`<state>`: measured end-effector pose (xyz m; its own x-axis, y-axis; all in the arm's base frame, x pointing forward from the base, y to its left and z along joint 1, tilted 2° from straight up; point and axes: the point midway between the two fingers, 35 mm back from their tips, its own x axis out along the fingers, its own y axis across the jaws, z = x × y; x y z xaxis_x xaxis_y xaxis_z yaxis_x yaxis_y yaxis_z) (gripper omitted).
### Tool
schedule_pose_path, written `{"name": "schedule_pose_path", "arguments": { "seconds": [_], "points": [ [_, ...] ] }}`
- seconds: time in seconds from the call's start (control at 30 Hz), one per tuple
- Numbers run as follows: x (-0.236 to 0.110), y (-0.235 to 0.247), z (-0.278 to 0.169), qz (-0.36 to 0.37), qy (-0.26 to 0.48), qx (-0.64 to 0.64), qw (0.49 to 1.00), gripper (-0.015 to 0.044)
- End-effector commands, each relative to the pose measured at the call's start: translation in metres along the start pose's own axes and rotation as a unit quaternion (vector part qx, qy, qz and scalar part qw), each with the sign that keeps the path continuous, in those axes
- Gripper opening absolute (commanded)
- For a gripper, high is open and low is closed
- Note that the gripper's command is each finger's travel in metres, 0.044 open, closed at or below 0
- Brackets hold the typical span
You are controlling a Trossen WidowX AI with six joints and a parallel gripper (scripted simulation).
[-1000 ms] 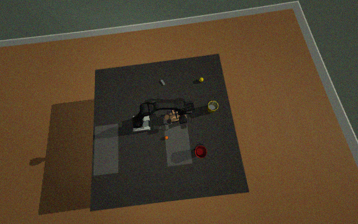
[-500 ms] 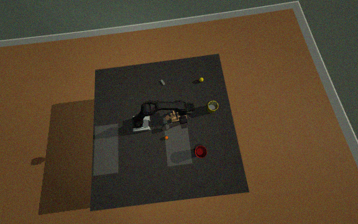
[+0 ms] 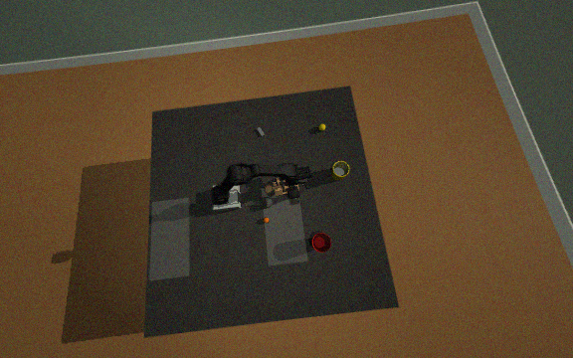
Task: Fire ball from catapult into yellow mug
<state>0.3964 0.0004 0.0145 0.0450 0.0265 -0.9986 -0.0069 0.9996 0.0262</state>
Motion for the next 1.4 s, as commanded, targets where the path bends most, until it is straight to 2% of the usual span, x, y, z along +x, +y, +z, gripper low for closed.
{"name": "schedule_pose_path", "arguments": {
  "seconds": [0.0,0.13,0.57,0.63,0.7,0.8,0.87,0.9,0.93,1.27,1.37],
  "points": [
    [0.000,0.000,0.000,0.000,0.000,0.000,1.000,0.0000],
    [0.000,0.000,0.000,0.000,0.000,0.000,1.000,0.0000],
    [0.000,0.000,0.000,0.000,0.000,0.000,1.000,0.0341],
    [-0.011,0.000,0.001,0.000,0.000,0.000,1.000,0.0394],
    [-0.041,0.000,0.003,0.000,0.000,0.000,1.000,0.0440],
    [-0.090,0.000,-0.001,0.000,0.000,0.000,1.000,0.0440],
    [-0.101,0.000,-0.003,0.000,0.000,0.000,1.000,0.0440],
    [-0.101,0.000,-0.003,0.000,0.000,0.000,1.000,0.0440],
    [-0.081,0.000,-0.001,0.000,0.001,0.002,1.000,0.0440],
    [-0.093,0.000,-0.003,0.001,-0.003,0.000,1.000,0.0440],
    [-0.059,0.000,-0.002,0.001,-0.003,0.000,1.000,0.0440]
  ]
}}
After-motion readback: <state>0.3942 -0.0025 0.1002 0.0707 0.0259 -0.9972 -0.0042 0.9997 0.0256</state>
